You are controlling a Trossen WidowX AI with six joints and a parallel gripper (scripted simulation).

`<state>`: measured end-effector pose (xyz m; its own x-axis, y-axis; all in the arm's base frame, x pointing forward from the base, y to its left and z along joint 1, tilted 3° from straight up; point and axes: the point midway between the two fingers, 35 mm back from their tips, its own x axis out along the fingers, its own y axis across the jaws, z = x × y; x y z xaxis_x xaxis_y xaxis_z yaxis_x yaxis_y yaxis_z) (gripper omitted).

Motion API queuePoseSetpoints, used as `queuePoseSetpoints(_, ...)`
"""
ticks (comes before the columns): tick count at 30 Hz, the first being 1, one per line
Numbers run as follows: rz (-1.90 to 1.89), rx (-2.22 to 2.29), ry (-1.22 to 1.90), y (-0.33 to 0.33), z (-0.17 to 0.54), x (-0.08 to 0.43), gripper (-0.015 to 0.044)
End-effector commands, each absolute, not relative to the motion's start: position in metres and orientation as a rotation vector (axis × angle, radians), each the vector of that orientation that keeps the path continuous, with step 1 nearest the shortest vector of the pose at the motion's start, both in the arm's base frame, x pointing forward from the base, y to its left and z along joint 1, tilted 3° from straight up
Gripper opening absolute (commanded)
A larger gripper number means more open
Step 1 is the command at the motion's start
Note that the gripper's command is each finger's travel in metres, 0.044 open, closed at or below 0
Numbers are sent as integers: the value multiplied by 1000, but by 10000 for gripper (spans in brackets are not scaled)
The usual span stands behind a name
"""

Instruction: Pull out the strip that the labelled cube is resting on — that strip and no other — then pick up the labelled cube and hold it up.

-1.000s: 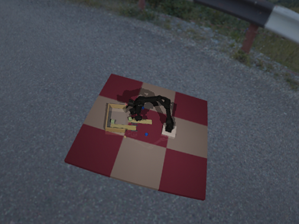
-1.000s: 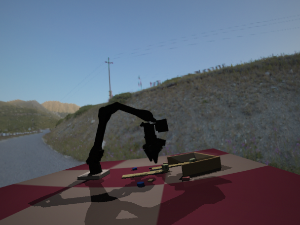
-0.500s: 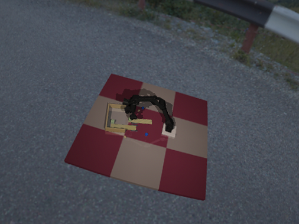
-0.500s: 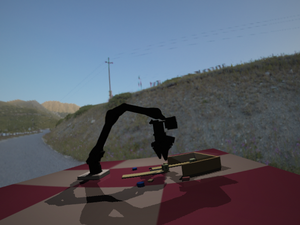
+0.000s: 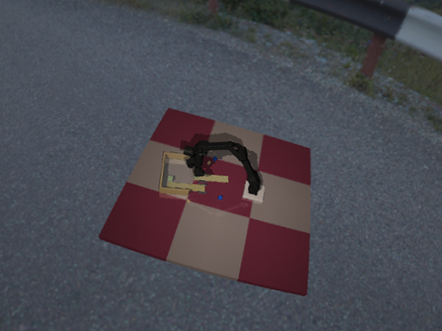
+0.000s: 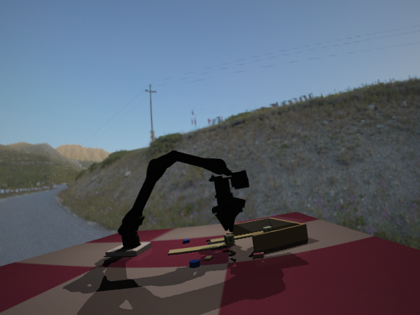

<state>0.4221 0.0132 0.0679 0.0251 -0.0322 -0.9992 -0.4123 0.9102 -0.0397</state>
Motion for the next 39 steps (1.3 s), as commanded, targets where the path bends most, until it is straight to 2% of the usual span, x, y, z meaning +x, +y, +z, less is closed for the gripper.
queuePoseSetpoints(1, 304, -356, 1539, 13, 57, 420, 250)
queuePoseSetpoints(27, 304, -356, 1539, 12, 27, 420, 250)
queuePoseSetpoints(31, 304, -360, 1534, 12, 30, 421, 145)
queuePoseSetpoints(38, 304, -360, 1534, 12, 30, 421, 98)
queuePoseSetpoints(39, 304, -360, 1534, 12, 30, 421, 72)
